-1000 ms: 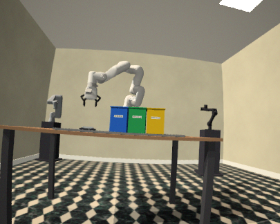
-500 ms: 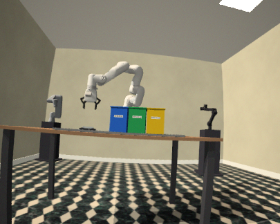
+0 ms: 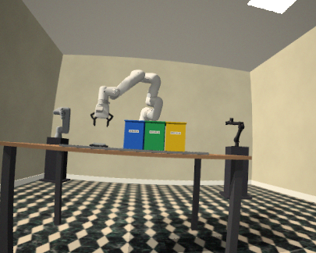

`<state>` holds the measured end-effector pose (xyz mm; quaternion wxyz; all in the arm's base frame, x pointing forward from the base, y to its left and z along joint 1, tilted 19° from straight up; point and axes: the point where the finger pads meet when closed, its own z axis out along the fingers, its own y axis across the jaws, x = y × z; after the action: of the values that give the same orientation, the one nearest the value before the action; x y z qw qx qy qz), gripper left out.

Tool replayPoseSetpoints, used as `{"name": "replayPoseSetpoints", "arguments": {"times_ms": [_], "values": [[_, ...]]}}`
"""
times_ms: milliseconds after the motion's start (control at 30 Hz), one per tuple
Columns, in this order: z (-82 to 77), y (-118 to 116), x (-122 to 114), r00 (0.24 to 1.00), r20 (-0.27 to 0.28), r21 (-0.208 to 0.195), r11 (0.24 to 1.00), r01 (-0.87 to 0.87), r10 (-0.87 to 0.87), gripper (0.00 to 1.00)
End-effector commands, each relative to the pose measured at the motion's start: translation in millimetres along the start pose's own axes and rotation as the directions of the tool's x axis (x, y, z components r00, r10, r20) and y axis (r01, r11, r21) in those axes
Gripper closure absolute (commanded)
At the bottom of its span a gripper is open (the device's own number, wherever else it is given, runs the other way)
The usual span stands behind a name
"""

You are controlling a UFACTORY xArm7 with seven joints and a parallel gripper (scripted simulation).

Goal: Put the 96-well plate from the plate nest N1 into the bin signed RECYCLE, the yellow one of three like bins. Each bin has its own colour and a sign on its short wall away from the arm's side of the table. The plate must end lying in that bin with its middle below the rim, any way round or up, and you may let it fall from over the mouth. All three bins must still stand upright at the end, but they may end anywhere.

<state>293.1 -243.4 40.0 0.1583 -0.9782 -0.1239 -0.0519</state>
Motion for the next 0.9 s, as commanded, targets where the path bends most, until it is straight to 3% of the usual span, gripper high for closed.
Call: {"name": "replayPoseSetpoints", "arguments": {"times_ms": [0, 867], "values": [[7.9, 1, 1, 1.000, -0.002, -0.004, 1.000, 0.000, 0.000, 0.00], [44.6, 2, 1, 1.000, -0.002, -0.004, 1.000, 0.000, 0.000, 0.00]]}}
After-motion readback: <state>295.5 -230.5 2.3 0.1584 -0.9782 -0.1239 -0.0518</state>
